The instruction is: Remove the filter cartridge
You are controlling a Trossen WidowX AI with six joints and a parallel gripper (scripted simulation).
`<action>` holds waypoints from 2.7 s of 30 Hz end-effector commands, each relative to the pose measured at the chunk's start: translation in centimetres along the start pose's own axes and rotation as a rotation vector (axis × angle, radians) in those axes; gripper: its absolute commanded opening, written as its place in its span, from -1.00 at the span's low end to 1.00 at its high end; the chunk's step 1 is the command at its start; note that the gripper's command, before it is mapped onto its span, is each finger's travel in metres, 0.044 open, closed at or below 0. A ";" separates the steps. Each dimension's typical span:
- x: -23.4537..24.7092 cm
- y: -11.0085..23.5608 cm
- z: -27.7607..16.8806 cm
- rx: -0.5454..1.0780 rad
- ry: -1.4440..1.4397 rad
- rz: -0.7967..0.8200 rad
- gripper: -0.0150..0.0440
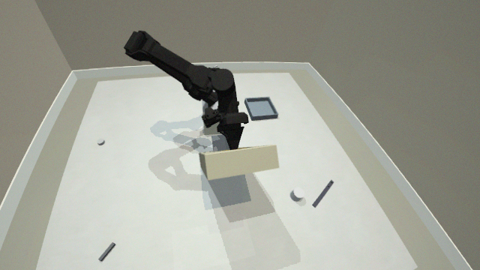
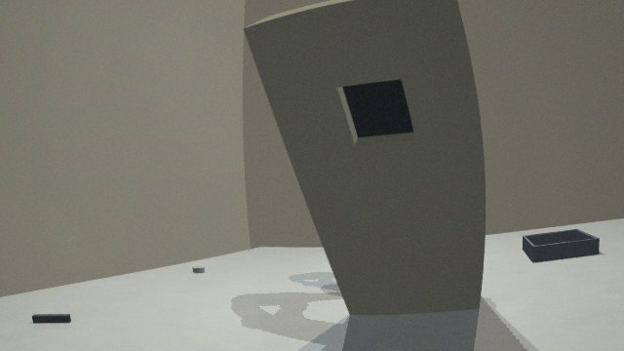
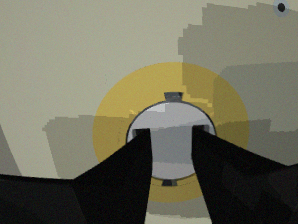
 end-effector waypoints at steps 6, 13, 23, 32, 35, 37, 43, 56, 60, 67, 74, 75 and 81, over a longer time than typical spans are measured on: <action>0.0 -0.7 0.1 0.009 0.290 -0.004 -0.49; 0.0 -0.8 0.1 0.010 0.534 -0.003 -0.49; 0.0 -0.8 0.1 0.011 0.882 -0.002 -0.49; 0.0 -0.8 0.1 0.011 1.196 0.000 -0.49; 0.0 -0.8 0.1 0.011 1.301 0.001 -0.49; 0.0 -0.8 0.1 0.011 1.371 0.001 -0.49; 0.0 -0.8 0.1 0.011 1.580 0.002 -0.49; 0.0 -0.9 0.1 0.011 1.546 0.002 -0.49; 0.0 -0.9 0.1 0.011 1.546 0.002 -0.49; 0.0 -0.9 0.1 0.011 1.546 0.002 -0.49; 0.0 -0.9 0.1 0.011 1.546 0.002 -0.49; 0.0 -0.9 0.1 0.011 1.546 0.002 -0.49; 0.0 -0.9 0.1 0.011 1.546 0.002 -0.49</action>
Point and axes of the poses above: the point midway between the two fingers, 35 mm back from their tips, its own y axis back along the fingers, its own x axis across the jaws, z = x × y, the point moved 7 cm from there along y, back along the fingers, and after that the axes turned 6 degrees about y, right-handed, at the moved point
